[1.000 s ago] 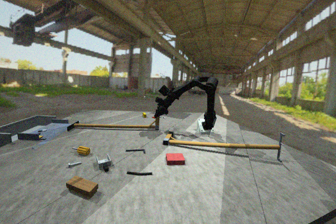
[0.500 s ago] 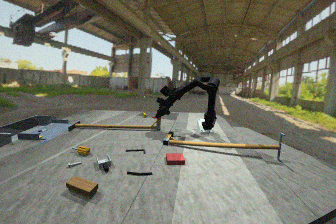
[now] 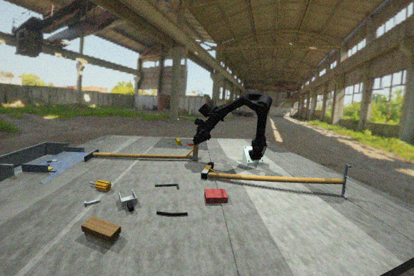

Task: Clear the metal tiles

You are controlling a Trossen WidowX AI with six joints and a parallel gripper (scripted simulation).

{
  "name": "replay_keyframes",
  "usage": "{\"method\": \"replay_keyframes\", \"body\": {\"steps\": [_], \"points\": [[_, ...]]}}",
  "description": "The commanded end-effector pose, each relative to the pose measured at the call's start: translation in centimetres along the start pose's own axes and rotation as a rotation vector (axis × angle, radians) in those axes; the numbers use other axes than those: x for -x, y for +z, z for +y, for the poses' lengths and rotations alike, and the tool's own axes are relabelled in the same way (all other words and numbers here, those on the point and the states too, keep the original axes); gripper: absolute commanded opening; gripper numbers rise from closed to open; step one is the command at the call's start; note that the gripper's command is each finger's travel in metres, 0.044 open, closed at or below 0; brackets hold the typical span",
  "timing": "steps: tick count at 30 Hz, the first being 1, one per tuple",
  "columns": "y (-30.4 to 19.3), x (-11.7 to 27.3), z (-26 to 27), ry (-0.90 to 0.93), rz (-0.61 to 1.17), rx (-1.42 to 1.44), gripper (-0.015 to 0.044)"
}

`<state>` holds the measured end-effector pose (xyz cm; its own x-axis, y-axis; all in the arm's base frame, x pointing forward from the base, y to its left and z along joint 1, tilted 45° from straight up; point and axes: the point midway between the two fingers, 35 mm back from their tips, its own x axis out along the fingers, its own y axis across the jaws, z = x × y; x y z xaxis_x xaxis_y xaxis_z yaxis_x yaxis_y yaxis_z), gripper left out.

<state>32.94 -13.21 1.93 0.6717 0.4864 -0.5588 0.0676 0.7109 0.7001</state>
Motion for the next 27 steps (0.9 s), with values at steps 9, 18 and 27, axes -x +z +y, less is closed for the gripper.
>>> {"method": "replay_keyframes", "body": {"steps": [9, 18, 27], "points": [[0.1, 3.1, 0.2, 0.005, -0.005, 0.012, 0.0440], [0.1, 4.8, 0.4, 0.008, -0.012, 0.010, 0.0440], [3.9, 8.4, -0.6, -0.003, -0.197, -0.038, 0.0440]]}}
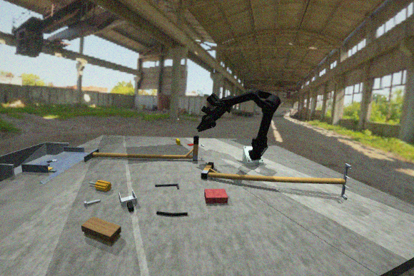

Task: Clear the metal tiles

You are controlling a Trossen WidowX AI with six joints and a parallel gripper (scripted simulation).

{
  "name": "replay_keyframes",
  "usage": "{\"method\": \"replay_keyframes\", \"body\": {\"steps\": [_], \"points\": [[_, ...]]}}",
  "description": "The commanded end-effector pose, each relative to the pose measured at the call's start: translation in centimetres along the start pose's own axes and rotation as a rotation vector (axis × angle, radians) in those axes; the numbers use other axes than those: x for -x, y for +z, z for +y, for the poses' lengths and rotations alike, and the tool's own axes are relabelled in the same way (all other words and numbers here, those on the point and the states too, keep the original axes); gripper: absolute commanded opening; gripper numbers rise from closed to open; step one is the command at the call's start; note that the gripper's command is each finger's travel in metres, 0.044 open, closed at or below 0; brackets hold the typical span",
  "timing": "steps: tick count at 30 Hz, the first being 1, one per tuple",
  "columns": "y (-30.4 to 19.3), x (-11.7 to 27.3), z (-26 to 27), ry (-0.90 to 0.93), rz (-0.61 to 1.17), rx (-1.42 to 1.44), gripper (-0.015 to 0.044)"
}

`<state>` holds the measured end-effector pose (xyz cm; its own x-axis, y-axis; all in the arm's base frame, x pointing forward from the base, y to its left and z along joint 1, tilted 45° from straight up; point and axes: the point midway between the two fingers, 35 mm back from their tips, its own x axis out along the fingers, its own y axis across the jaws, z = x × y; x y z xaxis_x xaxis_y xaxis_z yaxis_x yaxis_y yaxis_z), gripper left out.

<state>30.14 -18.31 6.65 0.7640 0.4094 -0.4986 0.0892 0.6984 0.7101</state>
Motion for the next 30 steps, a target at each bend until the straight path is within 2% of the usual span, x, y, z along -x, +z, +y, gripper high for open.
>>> {"method": "replay_keyframes", "body": {"steps": [1, 16, 30], "points": [[2.0, 1.6, -0.1, 0.001, -0.084, -0.017, 0.0440], [8.1, 9.4, -0.4, 0.030, -0.375, -0.031, 0.0440], [11.1, 17.9, 1.0, 0.072, -0.568, 0.038, 0.0440]]}}
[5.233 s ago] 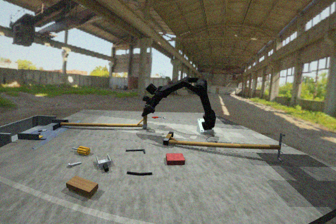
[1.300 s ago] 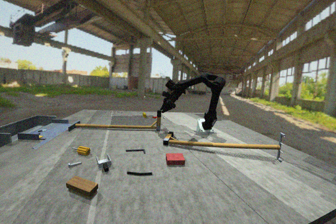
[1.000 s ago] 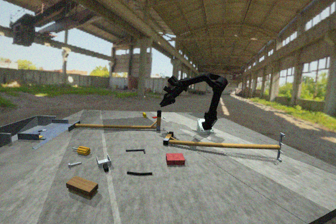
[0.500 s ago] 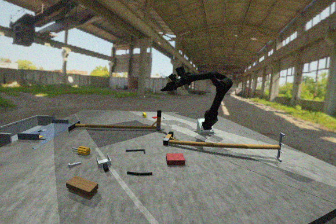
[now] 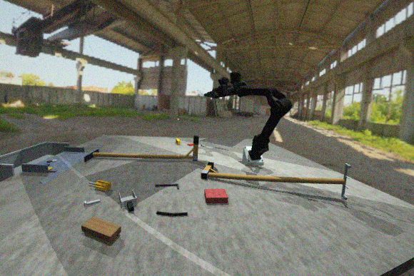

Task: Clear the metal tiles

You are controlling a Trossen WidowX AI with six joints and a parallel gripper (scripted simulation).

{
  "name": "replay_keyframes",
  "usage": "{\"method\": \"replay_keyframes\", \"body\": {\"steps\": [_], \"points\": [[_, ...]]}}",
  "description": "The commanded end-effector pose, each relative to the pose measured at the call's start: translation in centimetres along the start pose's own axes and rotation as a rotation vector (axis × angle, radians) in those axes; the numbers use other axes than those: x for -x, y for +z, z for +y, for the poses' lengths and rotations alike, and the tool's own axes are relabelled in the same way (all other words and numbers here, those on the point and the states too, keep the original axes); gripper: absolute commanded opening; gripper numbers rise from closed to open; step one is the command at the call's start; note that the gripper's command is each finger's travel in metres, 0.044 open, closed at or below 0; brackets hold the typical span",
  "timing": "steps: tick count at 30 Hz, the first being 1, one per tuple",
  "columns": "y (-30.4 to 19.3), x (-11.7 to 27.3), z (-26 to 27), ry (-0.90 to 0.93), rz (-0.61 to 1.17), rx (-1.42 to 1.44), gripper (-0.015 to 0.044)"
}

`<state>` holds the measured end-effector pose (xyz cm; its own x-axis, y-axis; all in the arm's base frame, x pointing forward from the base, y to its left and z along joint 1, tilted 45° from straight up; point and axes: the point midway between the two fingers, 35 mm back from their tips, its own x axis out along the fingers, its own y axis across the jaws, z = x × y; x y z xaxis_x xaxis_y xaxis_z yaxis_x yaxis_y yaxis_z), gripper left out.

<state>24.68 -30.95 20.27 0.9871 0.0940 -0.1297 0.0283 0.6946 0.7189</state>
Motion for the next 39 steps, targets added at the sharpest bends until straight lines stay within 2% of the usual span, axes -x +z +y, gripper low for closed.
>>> {"method": "replay_keyframes", "body": {"steps": [1, 5, 39], "points": [[1.7, 1.7, 0.9, 0.021, -0.040, 0.023, 0.0440], [2.6, 2.9, 1.4, 0.029, -0.062, 0.039, 0.0440], [2.4, 2.5, 1.2, 0.028, -0.056, 0.036, 0.0440]]}}
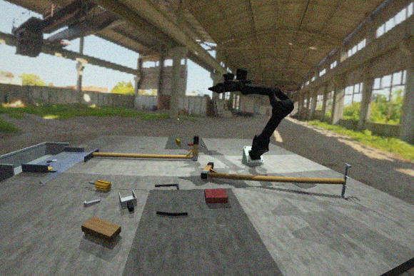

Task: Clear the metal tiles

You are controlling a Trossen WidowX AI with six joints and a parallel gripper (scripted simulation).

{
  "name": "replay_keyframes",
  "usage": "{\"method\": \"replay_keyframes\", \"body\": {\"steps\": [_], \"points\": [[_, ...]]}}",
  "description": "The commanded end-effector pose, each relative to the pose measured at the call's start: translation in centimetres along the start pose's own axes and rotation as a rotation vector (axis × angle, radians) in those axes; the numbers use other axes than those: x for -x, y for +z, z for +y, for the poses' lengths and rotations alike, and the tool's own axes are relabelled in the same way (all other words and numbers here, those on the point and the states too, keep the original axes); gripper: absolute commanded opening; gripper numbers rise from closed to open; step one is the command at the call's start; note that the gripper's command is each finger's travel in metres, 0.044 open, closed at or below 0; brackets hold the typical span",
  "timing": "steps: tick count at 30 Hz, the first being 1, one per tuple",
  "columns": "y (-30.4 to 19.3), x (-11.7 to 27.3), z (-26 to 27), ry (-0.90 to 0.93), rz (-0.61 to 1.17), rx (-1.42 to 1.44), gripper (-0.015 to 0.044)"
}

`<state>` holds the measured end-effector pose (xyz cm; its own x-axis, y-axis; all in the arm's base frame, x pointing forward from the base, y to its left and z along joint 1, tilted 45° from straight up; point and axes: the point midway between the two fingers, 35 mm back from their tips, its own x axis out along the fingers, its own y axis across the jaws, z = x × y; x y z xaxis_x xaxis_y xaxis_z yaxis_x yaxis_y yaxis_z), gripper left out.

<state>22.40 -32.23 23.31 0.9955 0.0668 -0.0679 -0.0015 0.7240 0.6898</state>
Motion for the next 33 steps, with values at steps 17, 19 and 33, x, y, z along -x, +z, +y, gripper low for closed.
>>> {"method": "replay_keyframes", "body": {"steps": [17, 19, 33], "points": [[-9.0, -6.7, -2.0, -0.047, 0.224, -0.066, 0.0440], [-10.3, -7.3, -2.1, -0.052, 0.259, -0.069, 0.0440], [-19.7, -9.9, -1.5, -0.069, 0.548, -0.064, 0.0440]]}}
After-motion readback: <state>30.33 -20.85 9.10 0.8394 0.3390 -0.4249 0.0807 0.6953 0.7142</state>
